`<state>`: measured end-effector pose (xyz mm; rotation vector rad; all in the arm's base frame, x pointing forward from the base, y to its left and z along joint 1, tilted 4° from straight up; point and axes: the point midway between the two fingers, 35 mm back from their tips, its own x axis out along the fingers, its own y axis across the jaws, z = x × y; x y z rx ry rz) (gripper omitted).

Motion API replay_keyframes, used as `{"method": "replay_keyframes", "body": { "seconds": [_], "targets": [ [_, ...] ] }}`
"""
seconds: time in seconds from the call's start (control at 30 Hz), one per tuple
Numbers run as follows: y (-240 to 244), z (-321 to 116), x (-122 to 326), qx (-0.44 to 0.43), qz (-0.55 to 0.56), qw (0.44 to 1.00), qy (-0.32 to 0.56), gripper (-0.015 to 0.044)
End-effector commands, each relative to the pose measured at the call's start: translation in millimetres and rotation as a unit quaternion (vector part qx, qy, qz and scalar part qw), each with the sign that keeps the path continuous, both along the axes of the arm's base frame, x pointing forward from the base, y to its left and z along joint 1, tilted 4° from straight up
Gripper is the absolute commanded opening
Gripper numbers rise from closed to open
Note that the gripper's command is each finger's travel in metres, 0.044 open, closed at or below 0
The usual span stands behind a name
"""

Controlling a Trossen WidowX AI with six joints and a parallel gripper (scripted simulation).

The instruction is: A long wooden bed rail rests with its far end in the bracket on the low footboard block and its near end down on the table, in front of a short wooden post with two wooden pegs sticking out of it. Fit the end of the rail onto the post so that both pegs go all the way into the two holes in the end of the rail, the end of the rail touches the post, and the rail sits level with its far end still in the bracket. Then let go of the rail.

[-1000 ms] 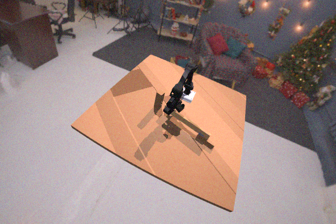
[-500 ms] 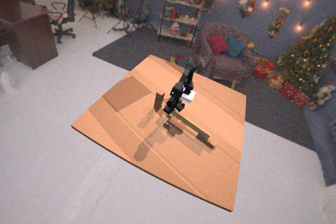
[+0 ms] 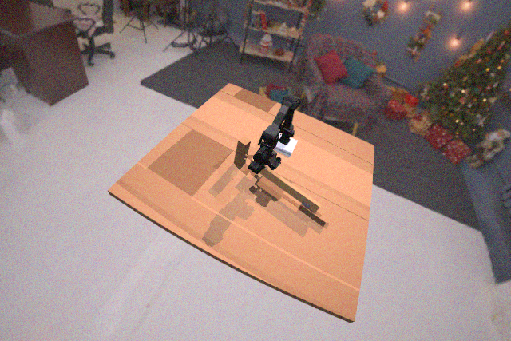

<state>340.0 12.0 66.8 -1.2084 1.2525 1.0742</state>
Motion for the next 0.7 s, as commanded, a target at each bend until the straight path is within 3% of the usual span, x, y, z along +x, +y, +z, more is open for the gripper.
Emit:
{"method": "replay_keyframes", "body": {
  "seconds": [0.0,0.67],
  "targets": [
    [1.1,-1.3,0.7,0.003,-0.001,1.000,-0.003,0.0000],
    [1.4,1.2,-1.4,0.003,-0.001,1.000,-0.003,0.0000]
  ]
}}
